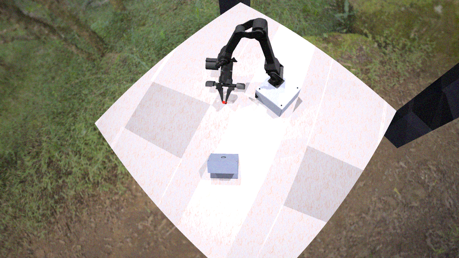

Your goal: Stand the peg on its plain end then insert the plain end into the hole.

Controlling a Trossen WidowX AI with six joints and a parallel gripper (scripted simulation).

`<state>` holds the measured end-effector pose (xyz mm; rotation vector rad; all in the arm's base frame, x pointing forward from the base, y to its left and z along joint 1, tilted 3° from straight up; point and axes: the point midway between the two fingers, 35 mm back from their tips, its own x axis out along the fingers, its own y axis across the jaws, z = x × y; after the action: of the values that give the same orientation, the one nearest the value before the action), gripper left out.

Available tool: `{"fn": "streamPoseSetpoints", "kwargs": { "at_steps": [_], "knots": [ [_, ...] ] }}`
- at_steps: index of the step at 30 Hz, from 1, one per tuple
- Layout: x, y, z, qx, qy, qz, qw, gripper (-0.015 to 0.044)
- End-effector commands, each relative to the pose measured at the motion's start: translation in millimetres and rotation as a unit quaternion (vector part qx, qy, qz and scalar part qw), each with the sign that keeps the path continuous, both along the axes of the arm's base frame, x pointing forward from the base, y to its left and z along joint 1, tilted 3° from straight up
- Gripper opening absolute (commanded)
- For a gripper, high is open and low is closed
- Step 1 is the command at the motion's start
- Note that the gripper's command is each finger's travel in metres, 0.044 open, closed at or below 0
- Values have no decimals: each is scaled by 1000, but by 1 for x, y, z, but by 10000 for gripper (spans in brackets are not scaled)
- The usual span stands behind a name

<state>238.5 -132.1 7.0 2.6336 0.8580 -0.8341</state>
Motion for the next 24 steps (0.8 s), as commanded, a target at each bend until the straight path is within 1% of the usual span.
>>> {"fn": "streamPoseSetpoints", "kwargs": {
  "at_steps": [1,24],
  "knots": [
    [-2,-1,-1,11,-11,1,1000,51],
    [-15,-10,-4,70,-90,6,993,51]
  ]
}}
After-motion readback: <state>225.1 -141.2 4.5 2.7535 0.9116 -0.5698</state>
